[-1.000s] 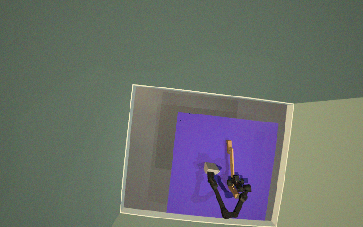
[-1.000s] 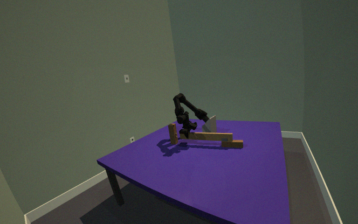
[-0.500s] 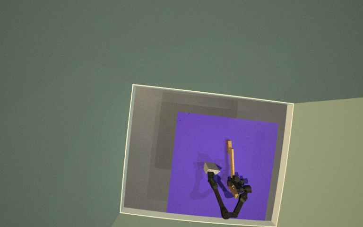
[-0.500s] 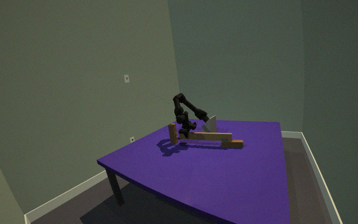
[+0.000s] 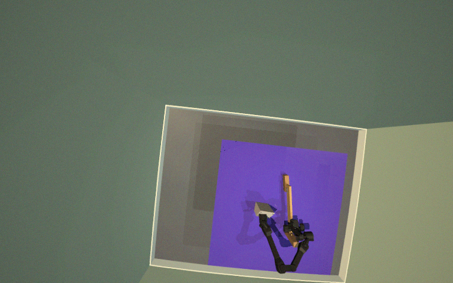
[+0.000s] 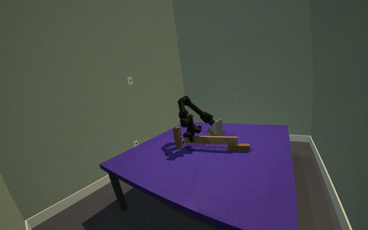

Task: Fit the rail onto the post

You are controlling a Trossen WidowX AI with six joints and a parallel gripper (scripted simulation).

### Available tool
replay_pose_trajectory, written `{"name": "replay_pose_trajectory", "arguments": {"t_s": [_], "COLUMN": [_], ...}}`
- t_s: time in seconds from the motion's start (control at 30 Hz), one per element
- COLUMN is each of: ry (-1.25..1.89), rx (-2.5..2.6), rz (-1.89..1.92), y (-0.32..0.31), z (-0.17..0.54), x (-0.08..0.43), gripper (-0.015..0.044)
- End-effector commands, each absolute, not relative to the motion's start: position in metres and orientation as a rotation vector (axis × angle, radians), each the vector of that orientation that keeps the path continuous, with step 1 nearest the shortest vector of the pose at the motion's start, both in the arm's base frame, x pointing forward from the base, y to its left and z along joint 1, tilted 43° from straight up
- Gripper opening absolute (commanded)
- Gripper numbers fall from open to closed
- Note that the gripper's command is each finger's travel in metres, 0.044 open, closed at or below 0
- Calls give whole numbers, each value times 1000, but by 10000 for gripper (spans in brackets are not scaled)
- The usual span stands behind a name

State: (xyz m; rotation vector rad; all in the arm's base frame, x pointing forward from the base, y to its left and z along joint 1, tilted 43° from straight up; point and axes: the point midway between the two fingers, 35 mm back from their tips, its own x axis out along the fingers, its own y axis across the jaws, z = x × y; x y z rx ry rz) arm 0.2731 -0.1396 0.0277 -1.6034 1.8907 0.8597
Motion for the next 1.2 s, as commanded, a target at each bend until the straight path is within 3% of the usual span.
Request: {"name": "replay_pose_trajectory", "arguments": {"t_s": [0.0, 1.17], "ry": [1889, 1890], "rx": [-1609, -1610], "rz": [860, 860], "y": [-141, -149], "z": [29, 37], "x": [274, 274], "gripper": [0, 0]}}
